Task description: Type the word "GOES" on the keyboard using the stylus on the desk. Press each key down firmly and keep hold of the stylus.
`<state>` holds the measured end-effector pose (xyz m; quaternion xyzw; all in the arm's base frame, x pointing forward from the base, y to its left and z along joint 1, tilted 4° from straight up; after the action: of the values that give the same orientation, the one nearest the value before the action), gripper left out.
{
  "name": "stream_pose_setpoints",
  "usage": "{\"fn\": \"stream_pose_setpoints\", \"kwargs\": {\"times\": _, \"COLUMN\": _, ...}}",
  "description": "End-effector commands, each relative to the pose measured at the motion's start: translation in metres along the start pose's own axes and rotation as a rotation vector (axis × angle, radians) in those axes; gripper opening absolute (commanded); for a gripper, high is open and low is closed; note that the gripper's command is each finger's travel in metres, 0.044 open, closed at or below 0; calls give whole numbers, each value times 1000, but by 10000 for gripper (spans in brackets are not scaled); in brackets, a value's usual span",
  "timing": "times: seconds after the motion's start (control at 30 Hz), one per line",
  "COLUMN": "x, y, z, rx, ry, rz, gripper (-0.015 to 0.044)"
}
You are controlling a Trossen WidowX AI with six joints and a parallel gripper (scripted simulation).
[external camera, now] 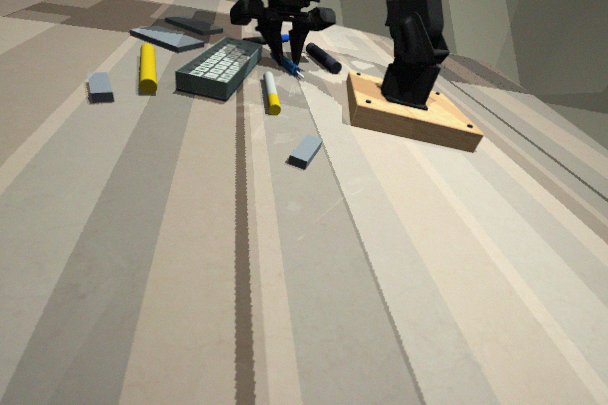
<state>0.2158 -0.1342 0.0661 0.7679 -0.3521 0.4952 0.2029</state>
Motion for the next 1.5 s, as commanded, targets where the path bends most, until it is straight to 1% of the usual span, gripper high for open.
{"fn": "stream_pose_setpoints", "kwargs": {"times": 0.0, "x": 0, "y": 0, "z": 0, "rx": 0, "ry": 0, "rz": 0, "gripper": 71}}
{"fn": "stream_pose_setpoints", "kwargs": {"times": 0.07, "x": 0, "y": 0, "z": 0, "rx": 0, "ry": 0, "rz": 0, "gripper": 19}}
{"fn": "stream_pose_setpoints", "kwargs": {"times": 0.17, "x": 0, "y": 0, "z": 0, "rx": 0, "ry": 0, "rz": 0, "gripper": 0}}
{"fn": "stream_pose_setpoints", "kwargs": {"times": 0.43, "x": 4, "y": 0, "z": -2, "rx": 0, "ry": 0, "rz": 0, "gripper": 0}}
{"fn": "stream_pose_setpoints", "kwargs": {"times": 0.7, "x": 43, "y": -4, "z": -24, "rx": 0, "ry": -1, "rz": 2, "gripper": 0}}
{"fn": "stream_pose_setpoints", "kwargs": {"times": 0.93, "x": 44, "y": -5, "z": -24, "rx": 0, "ry": -1, "rz": 2, "gripper": 0}}
{"fn": "stream_pose_setpoints", "kwargs": {"times": 1.0, "x": 40, "y": -5, "z": -23, "rx": -9, "ry": -2, "rz": -22, "gripper": 0}}
{"fn": "stream_pose_setpoints", "kwargs": {"times": 1.2, "x": 36, "y": -15, "z": -25, "rx": -124, "ry": 40, "rz": -188, "gripper": 0}}
{"fn": "stream_pose_setpoints", "kwargs": {"times": 1.47, "x": 34, "y": -29, "z": -28, "rx": -273, "ry": 168, "rz": -393, "gripper": 0}}
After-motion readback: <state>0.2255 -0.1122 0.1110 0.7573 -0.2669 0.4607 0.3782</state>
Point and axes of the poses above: the point midway between the two fingers, 35 mm back from their tips, its own x axis back along the fingers, its own y axis across the jaws, z = x × y, the point moved 5 cm from there along x, back along the fingers, and after that the axes turned 10 degrees about x, right-handed, at the moved point
